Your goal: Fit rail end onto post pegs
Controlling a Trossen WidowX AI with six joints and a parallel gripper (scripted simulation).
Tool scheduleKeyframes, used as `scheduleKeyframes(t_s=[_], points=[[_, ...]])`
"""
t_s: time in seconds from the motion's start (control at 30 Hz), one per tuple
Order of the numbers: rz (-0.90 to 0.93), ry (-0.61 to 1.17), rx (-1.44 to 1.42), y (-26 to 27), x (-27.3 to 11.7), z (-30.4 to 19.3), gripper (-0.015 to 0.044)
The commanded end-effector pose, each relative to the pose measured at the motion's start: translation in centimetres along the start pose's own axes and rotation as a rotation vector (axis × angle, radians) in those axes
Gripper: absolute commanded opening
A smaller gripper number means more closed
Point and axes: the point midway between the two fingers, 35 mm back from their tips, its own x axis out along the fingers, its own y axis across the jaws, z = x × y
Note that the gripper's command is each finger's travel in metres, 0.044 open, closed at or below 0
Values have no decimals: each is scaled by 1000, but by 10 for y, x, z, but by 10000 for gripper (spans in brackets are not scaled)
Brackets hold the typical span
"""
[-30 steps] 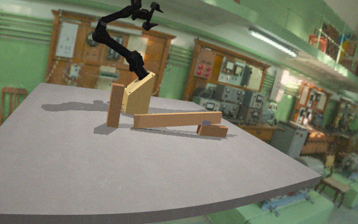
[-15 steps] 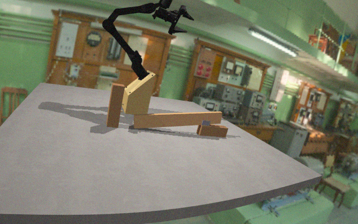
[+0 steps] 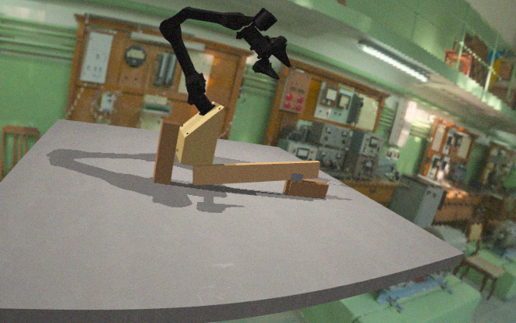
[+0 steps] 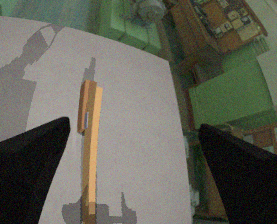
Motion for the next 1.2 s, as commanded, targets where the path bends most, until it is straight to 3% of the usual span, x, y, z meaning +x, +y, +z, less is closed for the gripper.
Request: scheduleKeyframes(t_s=[0.0, 0.27, 0.53, 1.17], points=[[57, 166, 76, -6, 34, -55, 440], [215, 484, 122, -4, 87, -178, 440], [494, 741, 142, 44, 121, -300, 440], [521, 755, 142, 61, 136, -321, 440]])
